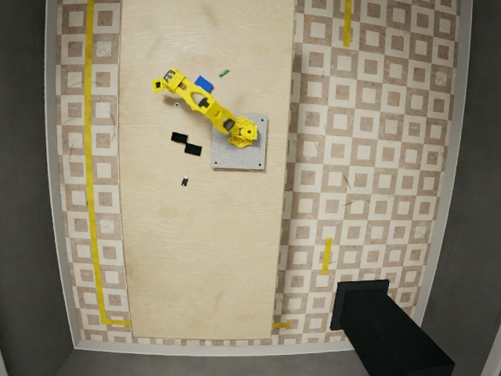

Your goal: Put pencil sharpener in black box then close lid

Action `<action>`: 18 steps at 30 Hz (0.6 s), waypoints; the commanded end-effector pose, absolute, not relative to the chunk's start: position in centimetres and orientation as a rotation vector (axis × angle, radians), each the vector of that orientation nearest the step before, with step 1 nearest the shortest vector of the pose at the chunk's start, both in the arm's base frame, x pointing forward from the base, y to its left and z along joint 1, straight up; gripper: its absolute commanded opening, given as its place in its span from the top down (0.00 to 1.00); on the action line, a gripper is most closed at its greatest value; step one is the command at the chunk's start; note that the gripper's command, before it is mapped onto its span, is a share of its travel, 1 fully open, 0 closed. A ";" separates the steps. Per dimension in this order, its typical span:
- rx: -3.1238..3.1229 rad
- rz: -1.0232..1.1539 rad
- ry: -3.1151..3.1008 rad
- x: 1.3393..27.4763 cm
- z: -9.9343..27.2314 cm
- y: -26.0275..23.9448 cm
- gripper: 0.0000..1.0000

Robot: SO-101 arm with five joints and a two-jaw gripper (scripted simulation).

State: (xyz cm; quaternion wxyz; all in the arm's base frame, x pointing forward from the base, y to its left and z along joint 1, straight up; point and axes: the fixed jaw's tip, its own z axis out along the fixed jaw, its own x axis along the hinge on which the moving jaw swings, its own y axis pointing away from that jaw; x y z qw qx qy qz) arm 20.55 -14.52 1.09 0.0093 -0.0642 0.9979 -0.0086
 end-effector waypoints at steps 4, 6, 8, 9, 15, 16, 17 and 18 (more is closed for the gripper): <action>-0.176 -0.003 3.134 20.2 -0.2 -14.5 0.82; -0.176 -0.003 3.134 20.2 -0.4 -14.5 0.82; -0.176 -0.003 3.134 20.2 -0.6 -14.5 0.82; -0.176 -0.003 3.134 20.2 -0.7 -14.5 0.82; -0.176 -0.003 3.134 20.2 -0.9 -14.5 0.82; -0.176 -0.003 3.134 20.2 -0.9 -14.5 0.82; -0.176 -0.003 3.134 20.2 -0.9 -14.5 0.82; -0.176 -0.003 3.134 20.2 -1.0 -14.5 0.82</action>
